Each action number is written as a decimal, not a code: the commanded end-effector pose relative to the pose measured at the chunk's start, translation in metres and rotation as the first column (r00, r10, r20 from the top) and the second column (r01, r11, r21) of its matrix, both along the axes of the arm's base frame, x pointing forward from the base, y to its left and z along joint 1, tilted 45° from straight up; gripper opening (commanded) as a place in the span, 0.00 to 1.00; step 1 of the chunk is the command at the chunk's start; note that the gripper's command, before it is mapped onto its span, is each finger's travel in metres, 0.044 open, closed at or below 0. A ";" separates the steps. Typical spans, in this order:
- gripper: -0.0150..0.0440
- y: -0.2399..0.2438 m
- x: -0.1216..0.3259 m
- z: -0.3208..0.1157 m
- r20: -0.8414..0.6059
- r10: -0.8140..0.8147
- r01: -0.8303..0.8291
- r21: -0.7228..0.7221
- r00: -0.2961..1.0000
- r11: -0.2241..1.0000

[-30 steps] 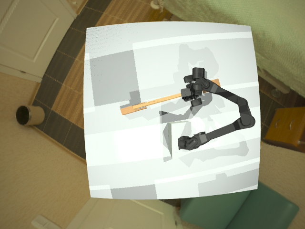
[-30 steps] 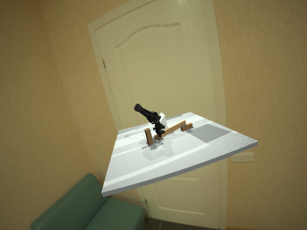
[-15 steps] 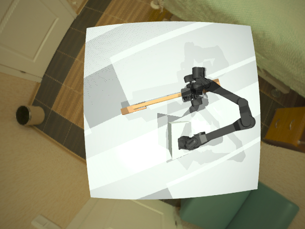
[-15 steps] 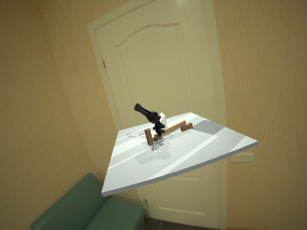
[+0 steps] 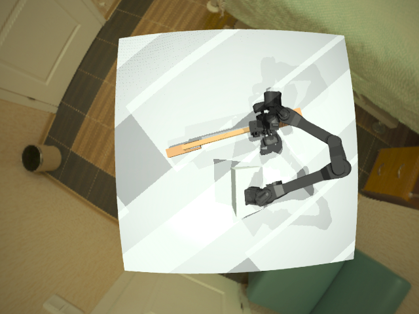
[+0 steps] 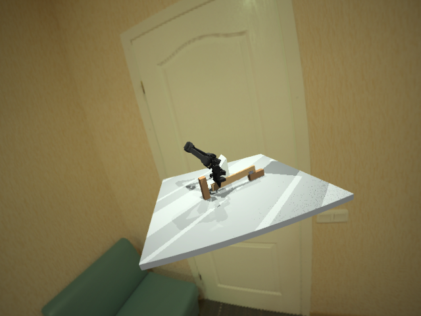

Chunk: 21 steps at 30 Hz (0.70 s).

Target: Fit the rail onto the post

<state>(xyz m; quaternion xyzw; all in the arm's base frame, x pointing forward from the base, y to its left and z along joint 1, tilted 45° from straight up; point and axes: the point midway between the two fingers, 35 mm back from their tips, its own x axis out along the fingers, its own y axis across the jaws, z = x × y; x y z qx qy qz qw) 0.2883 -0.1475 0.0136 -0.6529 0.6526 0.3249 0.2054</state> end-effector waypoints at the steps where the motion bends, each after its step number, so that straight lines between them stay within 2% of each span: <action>1: 0.25 0.006 0.002 0.002 0.007 0.009 -0.009 0.012 1.000 1.000; 21: 0.25 0.013 0.003 0.009 0.007 0.009 -0.009 0.012 1.000 1.000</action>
